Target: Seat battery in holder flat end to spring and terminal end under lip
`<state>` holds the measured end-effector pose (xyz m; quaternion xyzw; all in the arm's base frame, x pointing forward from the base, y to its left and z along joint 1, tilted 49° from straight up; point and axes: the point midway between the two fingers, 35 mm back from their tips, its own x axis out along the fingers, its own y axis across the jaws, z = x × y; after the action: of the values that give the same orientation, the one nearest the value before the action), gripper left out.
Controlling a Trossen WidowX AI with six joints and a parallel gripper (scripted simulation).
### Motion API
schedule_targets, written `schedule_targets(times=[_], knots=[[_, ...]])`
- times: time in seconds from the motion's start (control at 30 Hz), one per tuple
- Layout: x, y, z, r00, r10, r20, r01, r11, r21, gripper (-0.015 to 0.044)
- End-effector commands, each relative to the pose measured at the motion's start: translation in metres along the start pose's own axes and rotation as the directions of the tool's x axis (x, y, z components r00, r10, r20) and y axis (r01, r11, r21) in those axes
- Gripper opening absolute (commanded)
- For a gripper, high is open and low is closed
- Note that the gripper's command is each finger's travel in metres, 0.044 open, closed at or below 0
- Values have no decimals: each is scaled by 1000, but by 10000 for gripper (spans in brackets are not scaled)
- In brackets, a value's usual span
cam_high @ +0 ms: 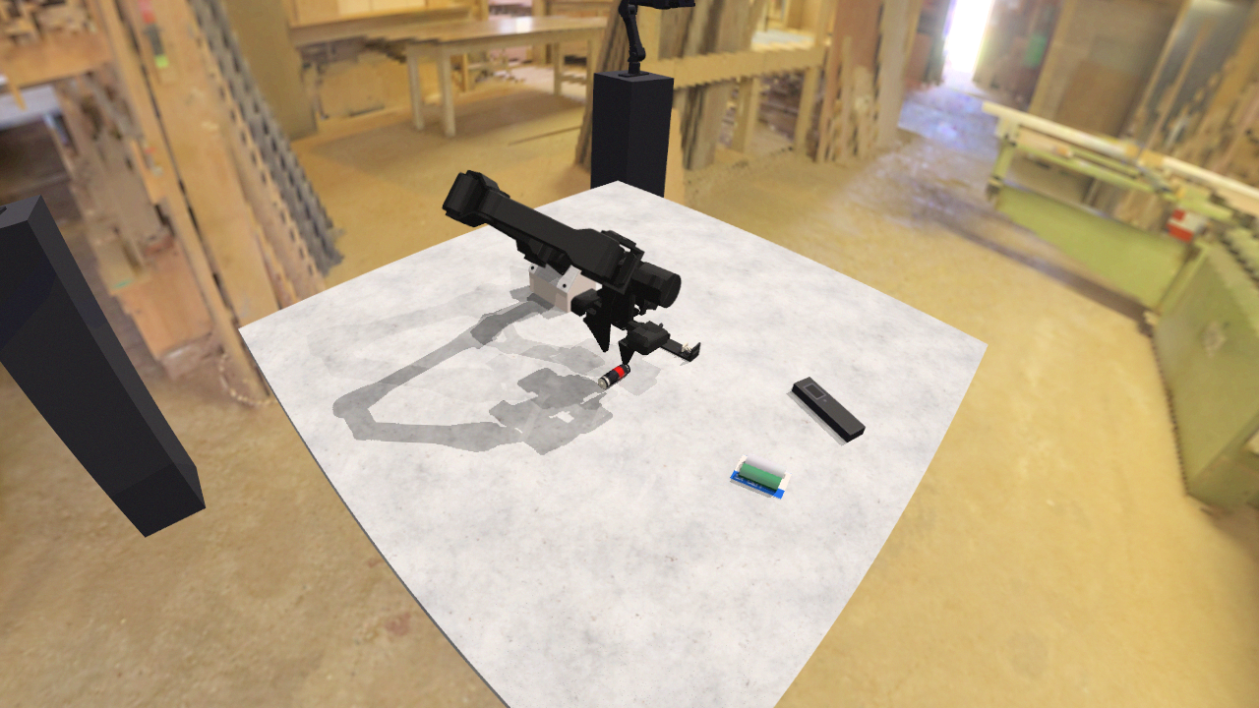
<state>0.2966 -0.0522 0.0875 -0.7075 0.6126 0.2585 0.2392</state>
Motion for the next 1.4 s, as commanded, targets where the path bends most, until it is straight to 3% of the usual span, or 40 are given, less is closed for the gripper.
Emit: schedule_targets(times=[0.0,1.07,1.23,1.37], knots=[[2,0,-1,1000,-1,-4,1,1000,-17,237],[51,0,-2,1000,-1,-6,1,1000,-18,237],[51,0,-2,1000,-1,-6,1,1000,-18,106],[51,0,-2,1000,-1,-6,1,1000,-18,79]])
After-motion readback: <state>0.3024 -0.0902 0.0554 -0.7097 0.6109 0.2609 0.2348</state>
